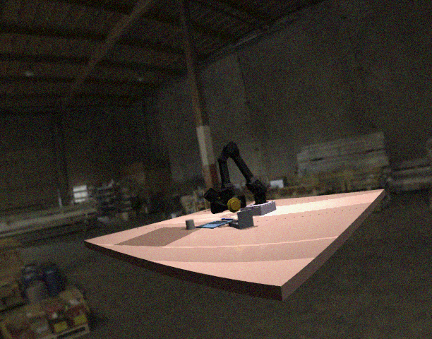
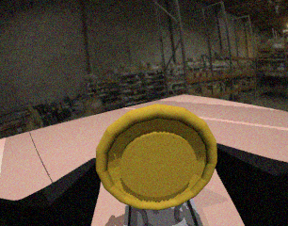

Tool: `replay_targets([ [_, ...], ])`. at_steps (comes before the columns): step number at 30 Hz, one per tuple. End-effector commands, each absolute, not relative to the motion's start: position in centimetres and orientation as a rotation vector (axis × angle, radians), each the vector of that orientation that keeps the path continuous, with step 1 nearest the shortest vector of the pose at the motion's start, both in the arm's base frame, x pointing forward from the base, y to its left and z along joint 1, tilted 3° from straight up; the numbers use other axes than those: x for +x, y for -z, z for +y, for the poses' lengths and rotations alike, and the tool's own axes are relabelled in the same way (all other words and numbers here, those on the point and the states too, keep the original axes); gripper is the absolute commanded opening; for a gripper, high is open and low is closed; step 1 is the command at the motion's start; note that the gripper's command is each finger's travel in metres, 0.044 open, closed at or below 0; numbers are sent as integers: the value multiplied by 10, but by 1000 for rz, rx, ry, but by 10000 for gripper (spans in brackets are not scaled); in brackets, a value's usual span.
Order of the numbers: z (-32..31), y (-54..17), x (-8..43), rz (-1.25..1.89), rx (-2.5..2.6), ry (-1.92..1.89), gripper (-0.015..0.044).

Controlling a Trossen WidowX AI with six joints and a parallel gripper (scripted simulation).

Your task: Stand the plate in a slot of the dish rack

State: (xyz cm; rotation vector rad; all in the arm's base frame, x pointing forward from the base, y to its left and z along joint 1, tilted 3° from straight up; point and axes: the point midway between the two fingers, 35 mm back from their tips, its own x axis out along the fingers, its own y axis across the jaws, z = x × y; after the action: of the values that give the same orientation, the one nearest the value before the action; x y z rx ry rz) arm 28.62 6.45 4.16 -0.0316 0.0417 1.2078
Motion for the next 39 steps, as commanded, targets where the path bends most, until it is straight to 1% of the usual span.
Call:
replay_targets([
  [1, 65, -42, 285, 33, -35, -1212, 0],
  [22, 72, -11, 288, 32, -38, -1213, 0],
  [26, 71, 6, 289, 31, -39, -1215, 0],
  [39, 71, 2, 288, 37, -32, -1214, 0],
])
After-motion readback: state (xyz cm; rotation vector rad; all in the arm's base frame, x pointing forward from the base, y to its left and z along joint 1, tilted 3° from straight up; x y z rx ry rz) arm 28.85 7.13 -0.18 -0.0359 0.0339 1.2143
